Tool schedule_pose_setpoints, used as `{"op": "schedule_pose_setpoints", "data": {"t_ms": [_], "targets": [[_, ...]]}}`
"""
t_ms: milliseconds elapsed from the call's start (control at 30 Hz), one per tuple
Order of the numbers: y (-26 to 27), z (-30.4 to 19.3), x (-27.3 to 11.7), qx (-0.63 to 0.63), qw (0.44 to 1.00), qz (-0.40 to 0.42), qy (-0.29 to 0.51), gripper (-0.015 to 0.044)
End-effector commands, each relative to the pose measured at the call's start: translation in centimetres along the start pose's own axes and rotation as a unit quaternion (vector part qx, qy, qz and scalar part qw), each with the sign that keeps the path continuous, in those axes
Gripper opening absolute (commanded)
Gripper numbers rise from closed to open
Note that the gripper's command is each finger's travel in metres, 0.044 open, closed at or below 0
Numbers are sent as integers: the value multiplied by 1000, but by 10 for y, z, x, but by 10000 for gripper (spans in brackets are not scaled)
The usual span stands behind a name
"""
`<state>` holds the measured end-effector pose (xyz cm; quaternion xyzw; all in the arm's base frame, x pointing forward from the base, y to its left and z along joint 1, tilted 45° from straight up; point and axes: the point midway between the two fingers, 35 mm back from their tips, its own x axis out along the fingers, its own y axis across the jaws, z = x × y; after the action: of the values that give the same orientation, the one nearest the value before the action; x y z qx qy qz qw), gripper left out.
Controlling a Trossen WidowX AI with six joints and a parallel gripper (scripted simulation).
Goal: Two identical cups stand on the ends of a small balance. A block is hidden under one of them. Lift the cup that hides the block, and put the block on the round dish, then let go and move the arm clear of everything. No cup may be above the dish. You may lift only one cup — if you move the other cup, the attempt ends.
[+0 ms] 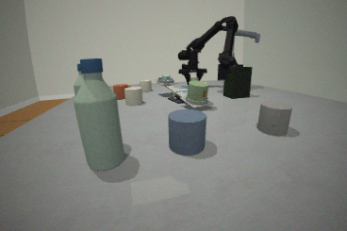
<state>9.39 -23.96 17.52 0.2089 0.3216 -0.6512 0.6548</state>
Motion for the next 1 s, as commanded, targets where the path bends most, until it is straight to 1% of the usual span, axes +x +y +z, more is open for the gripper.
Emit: {"op": "schedule_pose_setpoints", "data": {"t_ms": [0, 233, 300, 400, 433, 600, 733, 833, 967], "targets": [[0, 0, 0, 1, 1000, -1, 0, 210], [0, 0, 0, 1, 1000, -1, 0, 394], [1, 0, -9, 1, 1000, 0, 1, 440], [1, 0, -45, 1, 1000, 1, 2, 440], [0, 0, -52, 1, 1000, 1, 2, 440], [0, 0, -54, 1, 1000, 1, 2, 440], [12, 14, -67, -18, 999, 22, -27, 335], [28, 16, -69, -28, 999, 29, -20, 260], [53, 14, -70, -44, 998, 35, -5, 260]]}}
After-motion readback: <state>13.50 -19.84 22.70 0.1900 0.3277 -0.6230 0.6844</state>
